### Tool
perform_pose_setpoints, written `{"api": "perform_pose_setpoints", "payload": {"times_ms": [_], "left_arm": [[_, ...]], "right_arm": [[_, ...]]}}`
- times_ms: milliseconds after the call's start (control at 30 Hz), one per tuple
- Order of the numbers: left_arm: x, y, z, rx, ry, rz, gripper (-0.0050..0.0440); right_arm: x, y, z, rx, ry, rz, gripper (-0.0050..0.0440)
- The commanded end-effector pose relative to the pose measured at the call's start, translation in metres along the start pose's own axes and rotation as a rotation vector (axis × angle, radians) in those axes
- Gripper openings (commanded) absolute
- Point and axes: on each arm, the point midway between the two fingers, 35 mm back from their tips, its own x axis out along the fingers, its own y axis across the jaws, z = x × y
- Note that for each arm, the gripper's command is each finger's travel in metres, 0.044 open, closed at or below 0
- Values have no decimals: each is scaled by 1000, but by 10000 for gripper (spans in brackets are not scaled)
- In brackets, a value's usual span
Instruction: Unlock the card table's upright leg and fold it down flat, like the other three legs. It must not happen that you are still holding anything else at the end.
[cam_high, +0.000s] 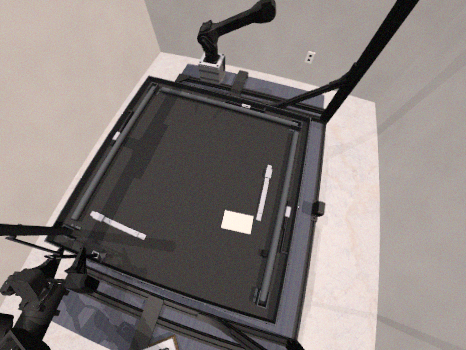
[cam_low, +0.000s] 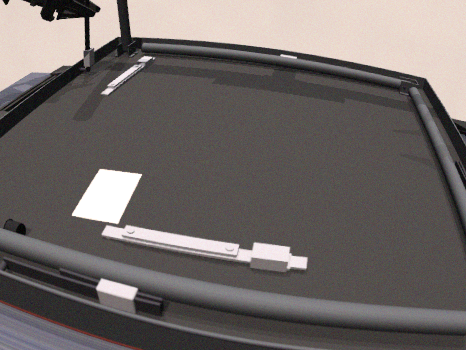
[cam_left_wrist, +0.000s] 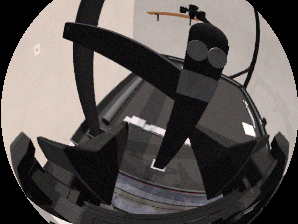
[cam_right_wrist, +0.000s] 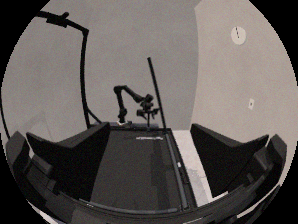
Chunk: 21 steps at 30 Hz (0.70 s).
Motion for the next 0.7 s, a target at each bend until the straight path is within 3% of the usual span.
{"api": "perform_pose_setpoints", "payload": {"times_ms": [0, 233, 467, 500, 667], "left_arm": [[-6, -2, -1, 1, 2, -4, 290], [-51, 17, -18, 21, -7, 4, 290], [-58, 17, -24, 1, 2, -4, 290], [-51, 15, -25, -18, 3, 2, 290], [-54, 23, -23, -155, 64, -62, 290]], "right_arm": [[0, 1, 0, -2, 0, 4, 400], [0, 1, 0, -2, 0, 4, 400], [0, 1, 0, -2, 0, 4, 400], [0, 1, 0, -2, 0, 4, 400], [0, 1, 0, -2, 0, 4, 400]]}}
